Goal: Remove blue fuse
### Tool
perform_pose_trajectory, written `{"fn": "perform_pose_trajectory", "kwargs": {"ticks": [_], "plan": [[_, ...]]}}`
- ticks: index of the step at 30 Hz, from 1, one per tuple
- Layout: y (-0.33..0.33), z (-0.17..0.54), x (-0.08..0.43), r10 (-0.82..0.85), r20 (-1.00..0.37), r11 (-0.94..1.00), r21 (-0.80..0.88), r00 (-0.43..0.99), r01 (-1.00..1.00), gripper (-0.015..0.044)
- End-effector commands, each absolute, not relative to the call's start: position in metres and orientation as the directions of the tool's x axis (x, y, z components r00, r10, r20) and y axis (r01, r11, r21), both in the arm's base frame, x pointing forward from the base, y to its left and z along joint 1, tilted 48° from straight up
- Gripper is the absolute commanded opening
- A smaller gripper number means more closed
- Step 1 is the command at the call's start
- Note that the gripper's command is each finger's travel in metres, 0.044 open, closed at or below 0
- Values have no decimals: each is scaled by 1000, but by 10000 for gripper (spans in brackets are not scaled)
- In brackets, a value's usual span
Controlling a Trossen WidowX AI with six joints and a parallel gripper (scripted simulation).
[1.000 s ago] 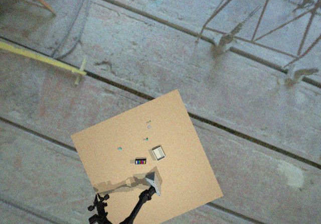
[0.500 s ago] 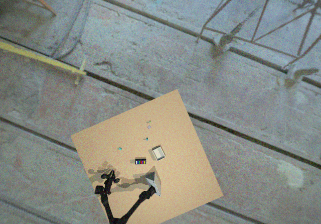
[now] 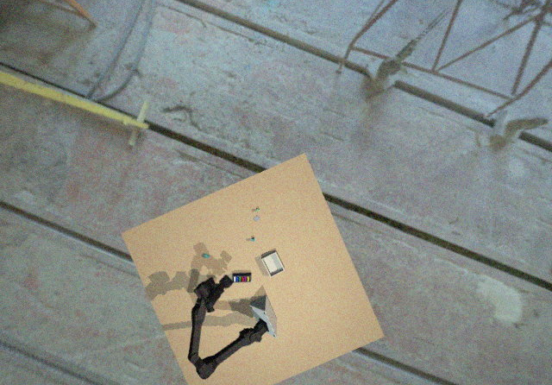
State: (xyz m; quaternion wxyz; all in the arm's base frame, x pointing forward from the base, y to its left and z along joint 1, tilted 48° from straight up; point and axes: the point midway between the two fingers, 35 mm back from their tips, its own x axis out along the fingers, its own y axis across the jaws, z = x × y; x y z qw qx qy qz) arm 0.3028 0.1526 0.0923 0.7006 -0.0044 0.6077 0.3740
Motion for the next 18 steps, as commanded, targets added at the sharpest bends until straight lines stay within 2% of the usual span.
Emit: {"fn": "perform_pose_trajectory", "kwargs": {"ticks": [1,5,18], "plan": [[116,68,292,627,-771,762,637,-114,-117,60],[92,57,283,728,-672,684,699,-136,207,60],[92,55,282,734,-666,677,700,-135,225,60]]}}
